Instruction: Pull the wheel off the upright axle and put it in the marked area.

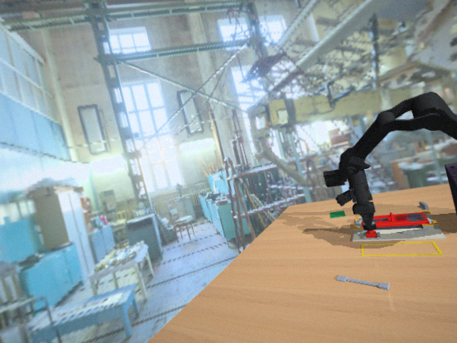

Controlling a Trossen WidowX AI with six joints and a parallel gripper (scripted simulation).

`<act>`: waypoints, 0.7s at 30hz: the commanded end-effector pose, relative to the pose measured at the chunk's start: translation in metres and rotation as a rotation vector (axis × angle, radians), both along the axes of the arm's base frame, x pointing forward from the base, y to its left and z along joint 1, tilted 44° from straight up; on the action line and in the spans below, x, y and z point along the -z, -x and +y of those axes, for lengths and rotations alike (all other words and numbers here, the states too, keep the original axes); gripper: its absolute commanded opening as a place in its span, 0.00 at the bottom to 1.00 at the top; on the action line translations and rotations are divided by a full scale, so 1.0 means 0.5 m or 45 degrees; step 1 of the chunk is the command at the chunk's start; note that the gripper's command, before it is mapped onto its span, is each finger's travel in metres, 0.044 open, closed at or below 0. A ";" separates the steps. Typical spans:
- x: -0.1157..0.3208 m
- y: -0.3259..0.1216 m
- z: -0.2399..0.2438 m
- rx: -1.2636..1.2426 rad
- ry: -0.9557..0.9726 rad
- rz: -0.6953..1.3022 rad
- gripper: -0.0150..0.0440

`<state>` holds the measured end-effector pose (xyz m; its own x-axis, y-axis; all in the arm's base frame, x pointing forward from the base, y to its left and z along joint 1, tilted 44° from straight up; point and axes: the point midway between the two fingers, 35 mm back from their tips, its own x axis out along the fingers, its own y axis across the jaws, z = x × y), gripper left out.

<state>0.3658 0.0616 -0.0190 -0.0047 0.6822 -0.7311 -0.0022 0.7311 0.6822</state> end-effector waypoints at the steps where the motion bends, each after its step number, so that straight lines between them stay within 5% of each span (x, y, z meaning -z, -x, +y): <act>1: -0.003 -0.002 -0.002 -0.004 0.001 -0.005 0.25; 21: -0.012 -0.002 -0.011 -0.002 0.000 -0.004 0.25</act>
<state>0.3657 0.0612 -0.0165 -0.0109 0.6830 -0.7303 -0.0096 0.7303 0.6831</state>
